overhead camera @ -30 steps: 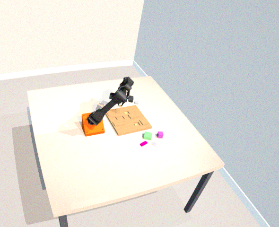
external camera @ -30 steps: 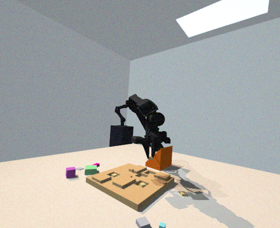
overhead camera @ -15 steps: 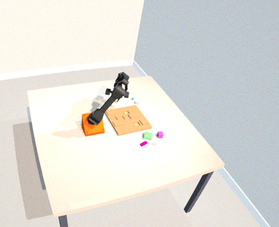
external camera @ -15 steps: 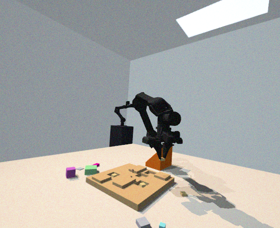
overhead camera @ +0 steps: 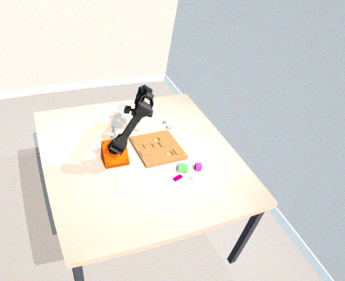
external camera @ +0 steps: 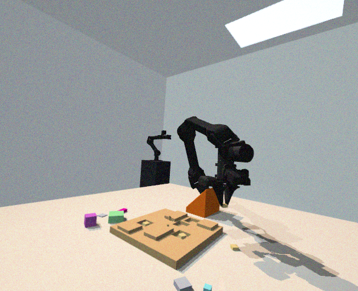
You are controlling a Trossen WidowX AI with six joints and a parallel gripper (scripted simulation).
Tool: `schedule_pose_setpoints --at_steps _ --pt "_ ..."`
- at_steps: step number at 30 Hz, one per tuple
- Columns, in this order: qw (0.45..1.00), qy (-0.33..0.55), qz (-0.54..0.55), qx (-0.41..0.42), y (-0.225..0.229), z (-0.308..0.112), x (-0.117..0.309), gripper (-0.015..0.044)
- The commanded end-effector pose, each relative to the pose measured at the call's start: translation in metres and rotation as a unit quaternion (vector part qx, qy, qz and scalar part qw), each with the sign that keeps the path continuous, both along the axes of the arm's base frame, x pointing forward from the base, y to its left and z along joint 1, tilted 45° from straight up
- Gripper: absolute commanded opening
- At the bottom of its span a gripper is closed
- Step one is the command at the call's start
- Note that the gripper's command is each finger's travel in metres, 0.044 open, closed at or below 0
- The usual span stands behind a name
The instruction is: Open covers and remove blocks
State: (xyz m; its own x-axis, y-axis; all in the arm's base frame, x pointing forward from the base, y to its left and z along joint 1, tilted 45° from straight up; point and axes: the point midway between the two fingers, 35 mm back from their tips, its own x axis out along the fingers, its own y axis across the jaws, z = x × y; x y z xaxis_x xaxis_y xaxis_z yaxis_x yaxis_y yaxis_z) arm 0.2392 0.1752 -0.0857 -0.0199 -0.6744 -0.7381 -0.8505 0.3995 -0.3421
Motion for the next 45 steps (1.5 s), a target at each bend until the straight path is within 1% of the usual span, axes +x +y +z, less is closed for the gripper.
schedule_pose_setpoints --at_steps 1,12,15,45 --pt "1.0 0.0 -0.004 -0.002 0.009 -0.012 -0.008 0.008" --pt "1.0 0.0 -0.005 -0.005 0.033 -0.041 -0.031 0.008" --pt "1.0 0.0 -0.005 -0.006 0.034 -0.043 -0.032 0.008" --pt "1.0 -0.001 -0.005 -0.006 0.003 -0.079 -0.029 0.008"
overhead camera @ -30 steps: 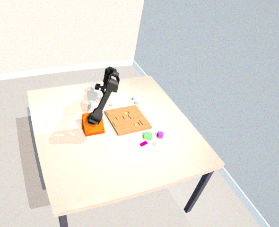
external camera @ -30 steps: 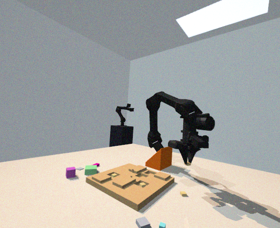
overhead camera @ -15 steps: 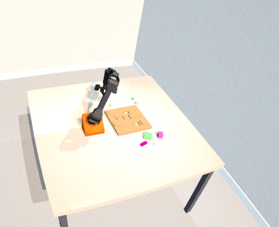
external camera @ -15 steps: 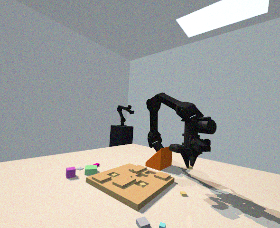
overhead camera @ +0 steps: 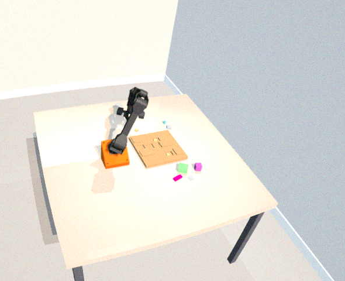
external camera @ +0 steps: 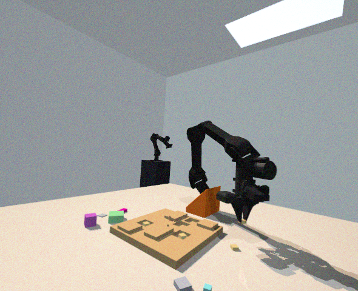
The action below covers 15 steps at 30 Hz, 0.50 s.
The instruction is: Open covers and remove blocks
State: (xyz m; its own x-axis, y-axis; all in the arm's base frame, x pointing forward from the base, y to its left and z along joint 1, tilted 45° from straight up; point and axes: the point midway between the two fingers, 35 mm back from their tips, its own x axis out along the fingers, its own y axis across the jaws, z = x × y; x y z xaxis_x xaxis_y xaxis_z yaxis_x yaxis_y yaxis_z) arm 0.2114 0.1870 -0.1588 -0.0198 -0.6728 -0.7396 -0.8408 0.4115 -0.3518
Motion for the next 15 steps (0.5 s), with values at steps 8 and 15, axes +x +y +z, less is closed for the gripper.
schedule_pose_setpoints --at_steps 8,15 --pt "1.0 0.005 0.001 -0.007 -0.018 -0.016 -0.002 0.008" --pt "1.0 0.005 0.001 -0.007 -0.026 -0.024 -0.003 0.008"
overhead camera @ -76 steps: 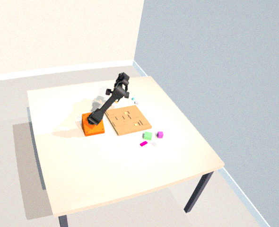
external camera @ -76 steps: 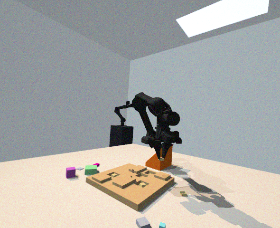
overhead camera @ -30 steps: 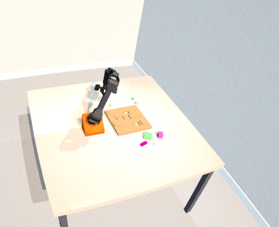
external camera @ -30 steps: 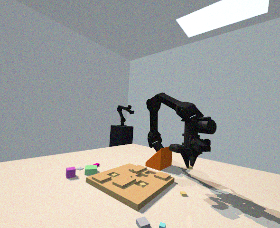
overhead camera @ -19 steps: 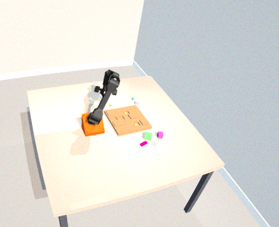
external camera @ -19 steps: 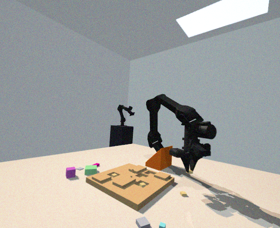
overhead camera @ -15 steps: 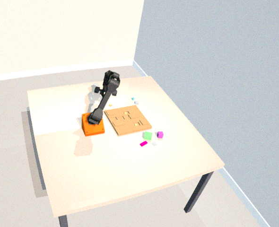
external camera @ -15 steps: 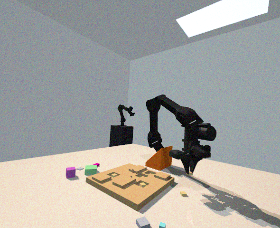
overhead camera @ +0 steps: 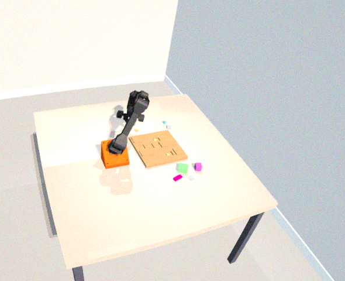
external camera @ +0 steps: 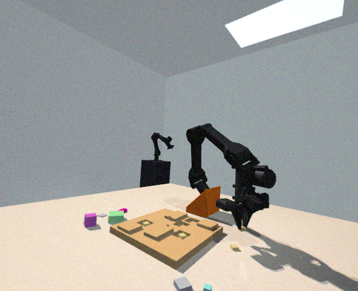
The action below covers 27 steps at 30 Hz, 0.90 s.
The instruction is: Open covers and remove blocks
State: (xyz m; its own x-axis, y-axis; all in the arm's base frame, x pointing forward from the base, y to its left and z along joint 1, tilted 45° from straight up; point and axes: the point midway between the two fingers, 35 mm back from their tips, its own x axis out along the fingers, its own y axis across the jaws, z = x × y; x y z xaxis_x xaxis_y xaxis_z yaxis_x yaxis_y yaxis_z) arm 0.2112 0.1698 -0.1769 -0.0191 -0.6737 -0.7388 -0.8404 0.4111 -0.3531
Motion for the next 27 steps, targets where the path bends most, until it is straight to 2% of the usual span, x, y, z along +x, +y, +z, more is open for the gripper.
schedule_pose_setpoints --at_steps 1,27 --pt "1.0 0.006 0.001 -0.007 -0.01 -0.007 -0.002 0.008" --pt "1.0 0.005 0.001 -0.008 -0.036 -0.029 -0.006 0.008"
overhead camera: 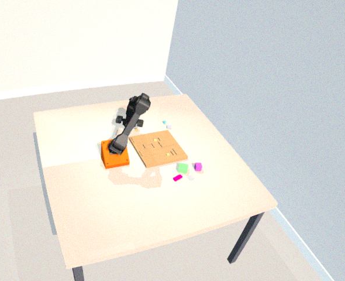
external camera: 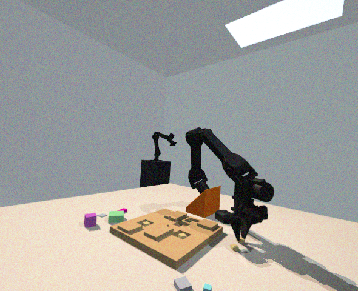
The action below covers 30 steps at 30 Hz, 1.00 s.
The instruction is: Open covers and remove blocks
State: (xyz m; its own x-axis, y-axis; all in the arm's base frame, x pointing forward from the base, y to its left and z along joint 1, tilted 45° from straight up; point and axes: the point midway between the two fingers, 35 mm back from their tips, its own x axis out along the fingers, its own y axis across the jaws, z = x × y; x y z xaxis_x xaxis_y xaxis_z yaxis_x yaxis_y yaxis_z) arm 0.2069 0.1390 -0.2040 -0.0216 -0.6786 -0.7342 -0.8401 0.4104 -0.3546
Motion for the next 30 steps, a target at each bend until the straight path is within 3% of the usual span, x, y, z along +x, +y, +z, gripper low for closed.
schedule_pose_setpoints --at_steps 1,3,17,30 --pt "1.0 0.005 0.002 -0.005 -0.005 -0.002 -0.002 0.008" --pt "1.0 0.005 0.002 -0.005 -0.005 -0.002 -0.002 0.008" --pt "1.0 0.001 0.0 -0.001 0.0 0.001 0.0 0.044" --pt "1.0 0.004 0.002 -0.001 0.028 0.029 0.001 0.044"
